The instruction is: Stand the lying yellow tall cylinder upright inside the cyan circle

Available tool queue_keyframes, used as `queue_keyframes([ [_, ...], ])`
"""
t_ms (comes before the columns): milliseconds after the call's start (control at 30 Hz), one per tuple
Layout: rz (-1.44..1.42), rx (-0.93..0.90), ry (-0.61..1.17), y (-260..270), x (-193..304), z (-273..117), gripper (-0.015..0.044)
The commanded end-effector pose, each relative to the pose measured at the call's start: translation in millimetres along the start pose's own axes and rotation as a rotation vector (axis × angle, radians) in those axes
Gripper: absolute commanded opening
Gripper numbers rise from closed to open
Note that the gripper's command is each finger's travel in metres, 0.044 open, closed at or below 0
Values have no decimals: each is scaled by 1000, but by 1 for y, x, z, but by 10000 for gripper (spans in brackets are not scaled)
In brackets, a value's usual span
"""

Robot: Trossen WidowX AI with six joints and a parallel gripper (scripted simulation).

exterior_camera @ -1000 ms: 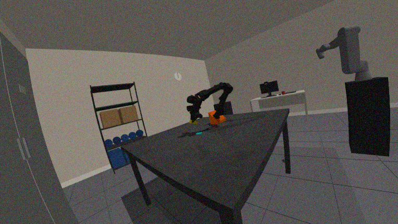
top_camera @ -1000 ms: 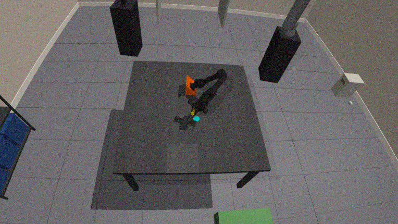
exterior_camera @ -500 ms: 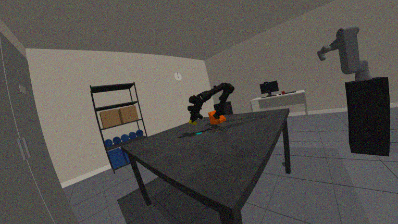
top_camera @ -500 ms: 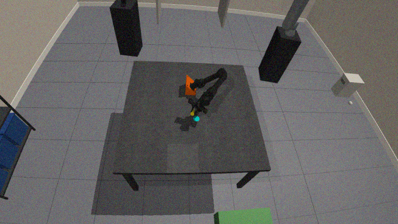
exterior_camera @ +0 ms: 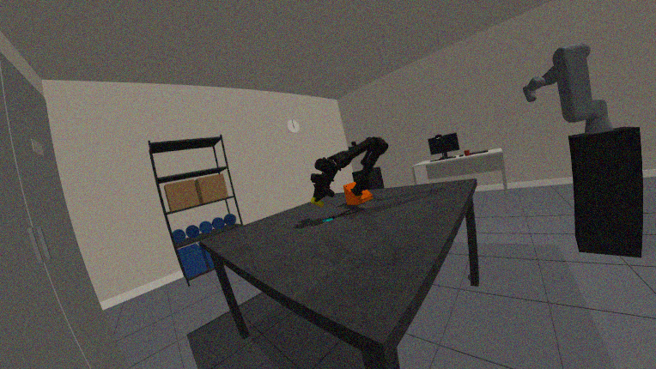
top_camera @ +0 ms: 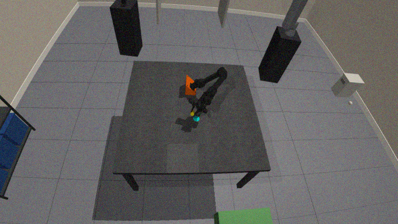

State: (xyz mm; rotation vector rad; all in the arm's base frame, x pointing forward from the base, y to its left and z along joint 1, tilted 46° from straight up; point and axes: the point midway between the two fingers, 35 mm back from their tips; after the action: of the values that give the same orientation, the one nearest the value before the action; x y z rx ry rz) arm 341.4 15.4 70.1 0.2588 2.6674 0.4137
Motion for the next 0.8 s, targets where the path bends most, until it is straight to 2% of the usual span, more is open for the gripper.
queue_keyframes([
  [0, 8, 12, -28, -1, 0, 0, 105],
  [767, 41, 35, -178, 2, -1, -3, 105],
])
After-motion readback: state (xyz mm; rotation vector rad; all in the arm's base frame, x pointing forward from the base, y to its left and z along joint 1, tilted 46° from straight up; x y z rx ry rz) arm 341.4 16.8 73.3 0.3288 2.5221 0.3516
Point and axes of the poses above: the point midway between the two fingers, 35 mm back from their tips, its own z axis out along the fingers, its own y axis across the jaws, x = y × z, and after that the axes turned 7 degrees about -z, right-handed
